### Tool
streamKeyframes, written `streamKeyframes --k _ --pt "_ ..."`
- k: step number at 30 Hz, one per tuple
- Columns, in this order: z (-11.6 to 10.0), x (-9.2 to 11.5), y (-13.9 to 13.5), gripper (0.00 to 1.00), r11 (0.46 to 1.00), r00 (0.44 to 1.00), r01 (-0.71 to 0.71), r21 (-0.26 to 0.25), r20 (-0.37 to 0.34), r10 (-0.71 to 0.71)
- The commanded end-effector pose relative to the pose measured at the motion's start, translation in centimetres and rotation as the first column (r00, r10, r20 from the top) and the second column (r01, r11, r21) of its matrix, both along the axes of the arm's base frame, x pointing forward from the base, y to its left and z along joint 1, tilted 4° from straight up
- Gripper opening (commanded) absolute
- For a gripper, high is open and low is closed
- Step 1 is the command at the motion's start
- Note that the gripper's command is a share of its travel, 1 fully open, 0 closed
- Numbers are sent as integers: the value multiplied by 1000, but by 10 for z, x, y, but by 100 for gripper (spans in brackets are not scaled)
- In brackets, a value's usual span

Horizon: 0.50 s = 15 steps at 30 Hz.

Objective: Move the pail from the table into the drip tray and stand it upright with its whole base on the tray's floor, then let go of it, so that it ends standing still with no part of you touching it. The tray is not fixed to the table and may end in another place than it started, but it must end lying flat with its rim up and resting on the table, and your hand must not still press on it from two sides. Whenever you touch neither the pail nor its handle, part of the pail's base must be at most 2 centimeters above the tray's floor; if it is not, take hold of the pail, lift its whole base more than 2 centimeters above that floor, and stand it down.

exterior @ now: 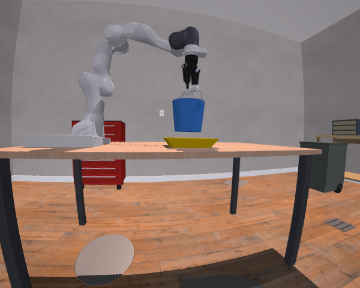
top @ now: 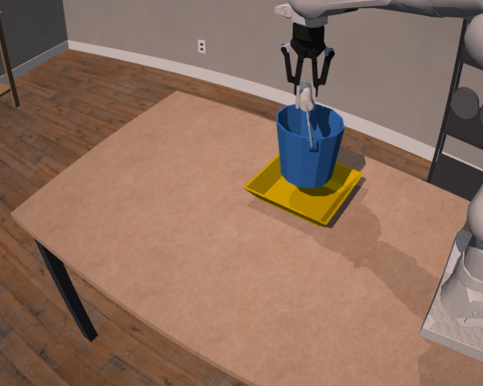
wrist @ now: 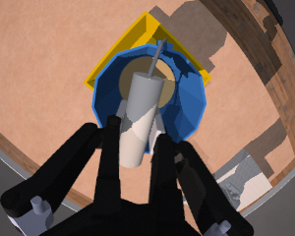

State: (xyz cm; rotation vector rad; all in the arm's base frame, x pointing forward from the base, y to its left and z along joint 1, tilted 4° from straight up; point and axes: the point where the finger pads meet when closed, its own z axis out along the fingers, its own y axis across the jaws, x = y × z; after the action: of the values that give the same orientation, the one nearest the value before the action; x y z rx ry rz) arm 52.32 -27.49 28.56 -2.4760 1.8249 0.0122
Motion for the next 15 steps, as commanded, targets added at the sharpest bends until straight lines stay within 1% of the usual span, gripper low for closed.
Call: streamKeyframes --k 1,15 --pt "7 1 -4 0 1000 1000 -5 -12 9 5" --pt "4 1 -4 0 1000 1000 -5 -12 9 5"
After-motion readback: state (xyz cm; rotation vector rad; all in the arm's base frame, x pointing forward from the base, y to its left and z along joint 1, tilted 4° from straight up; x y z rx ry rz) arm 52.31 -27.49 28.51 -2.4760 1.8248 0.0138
